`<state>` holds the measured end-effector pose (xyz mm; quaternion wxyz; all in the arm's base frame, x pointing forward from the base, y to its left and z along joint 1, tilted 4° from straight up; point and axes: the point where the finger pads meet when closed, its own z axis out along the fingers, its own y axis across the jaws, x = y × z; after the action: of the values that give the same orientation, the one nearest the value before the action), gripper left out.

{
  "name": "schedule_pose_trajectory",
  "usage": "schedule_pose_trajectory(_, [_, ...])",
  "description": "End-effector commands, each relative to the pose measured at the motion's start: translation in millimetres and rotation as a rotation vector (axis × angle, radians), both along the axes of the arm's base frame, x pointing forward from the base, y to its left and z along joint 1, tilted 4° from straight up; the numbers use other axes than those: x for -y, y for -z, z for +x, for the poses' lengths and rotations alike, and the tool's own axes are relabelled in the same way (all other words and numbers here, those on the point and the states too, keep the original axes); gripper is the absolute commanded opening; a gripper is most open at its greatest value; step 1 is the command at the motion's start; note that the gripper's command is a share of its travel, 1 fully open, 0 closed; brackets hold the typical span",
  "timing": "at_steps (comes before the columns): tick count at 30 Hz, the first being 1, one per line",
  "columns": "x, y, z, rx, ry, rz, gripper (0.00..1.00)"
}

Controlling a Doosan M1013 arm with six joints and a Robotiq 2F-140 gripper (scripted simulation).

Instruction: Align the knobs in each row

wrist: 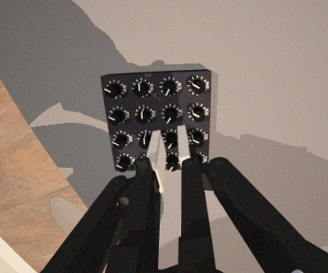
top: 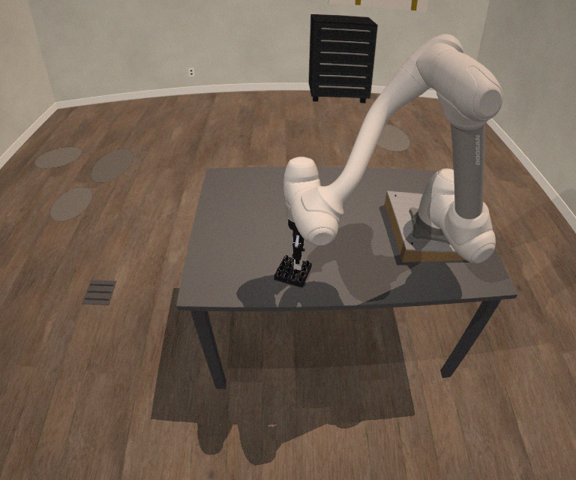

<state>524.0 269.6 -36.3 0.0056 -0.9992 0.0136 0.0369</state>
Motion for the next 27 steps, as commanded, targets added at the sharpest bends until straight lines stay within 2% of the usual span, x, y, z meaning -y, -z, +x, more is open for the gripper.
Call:
schedule_pose_trajectory(1, [0.0, -0.1, 0.0, 0.000, 0.000, 0.000, 0.12])
schedule_pose_trajectory(8, [0.0, -3.9, 0.3, 0.000, 0.000, 0.000, 0.12])
schedule_pose_trajectory(15, [0.2, -21.6, 1.6, 0.000, 0.000, 0.000, 0.12])
schedule_pose_trajectory(27, [0.4, -38.0, 2.8, 0.000, 0.000, 0.000, 0.12])
